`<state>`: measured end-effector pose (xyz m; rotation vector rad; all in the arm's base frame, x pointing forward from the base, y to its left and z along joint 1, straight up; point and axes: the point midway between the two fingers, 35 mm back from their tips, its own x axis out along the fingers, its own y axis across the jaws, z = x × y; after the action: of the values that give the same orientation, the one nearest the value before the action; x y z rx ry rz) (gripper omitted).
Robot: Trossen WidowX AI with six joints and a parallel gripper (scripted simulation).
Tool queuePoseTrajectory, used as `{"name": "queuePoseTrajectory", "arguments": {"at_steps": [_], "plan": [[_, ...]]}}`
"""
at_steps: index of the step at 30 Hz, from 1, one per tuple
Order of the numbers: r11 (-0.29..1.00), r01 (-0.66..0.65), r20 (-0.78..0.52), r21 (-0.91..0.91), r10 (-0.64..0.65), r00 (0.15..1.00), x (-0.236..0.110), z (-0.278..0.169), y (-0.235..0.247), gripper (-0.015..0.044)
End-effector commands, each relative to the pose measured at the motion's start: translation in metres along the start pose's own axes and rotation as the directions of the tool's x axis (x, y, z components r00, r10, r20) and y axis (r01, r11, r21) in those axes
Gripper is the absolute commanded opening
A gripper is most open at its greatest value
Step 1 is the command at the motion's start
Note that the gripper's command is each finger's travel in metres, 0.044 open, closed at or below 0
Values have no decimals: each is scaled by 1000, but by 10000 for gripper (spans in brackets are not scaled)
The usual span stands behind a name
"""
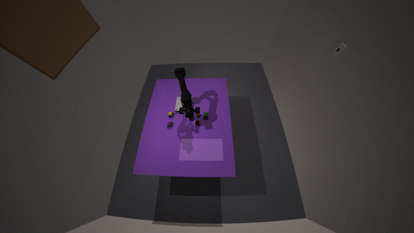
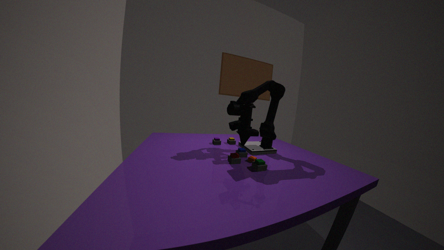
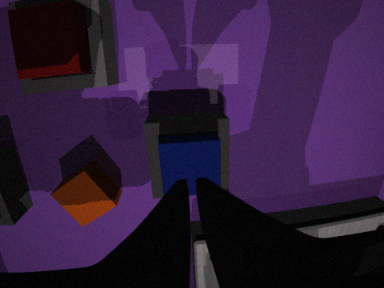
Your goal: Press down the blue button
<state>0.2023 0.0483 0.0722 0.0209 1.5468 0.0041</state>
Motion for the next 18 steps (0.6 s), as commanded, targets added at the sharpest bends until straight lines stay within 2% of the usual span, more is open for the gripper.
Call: {"name": "queuePoseTrajectory", "arguments": {"at_steps": [1, 8, 14, 18], "plan": [[1000, 6, -2, 7, -6, 1000, -7, 1, 0, 46], [1000, 0, 1, 7, 0, 1000, -41, 34, 67, 230], [1000, -8, 1, 7, 8, 1000, -67, 43, 141, 388], [1000, -8, 1, 7, 8, 1000, -69, 42, 149, 400]]}}
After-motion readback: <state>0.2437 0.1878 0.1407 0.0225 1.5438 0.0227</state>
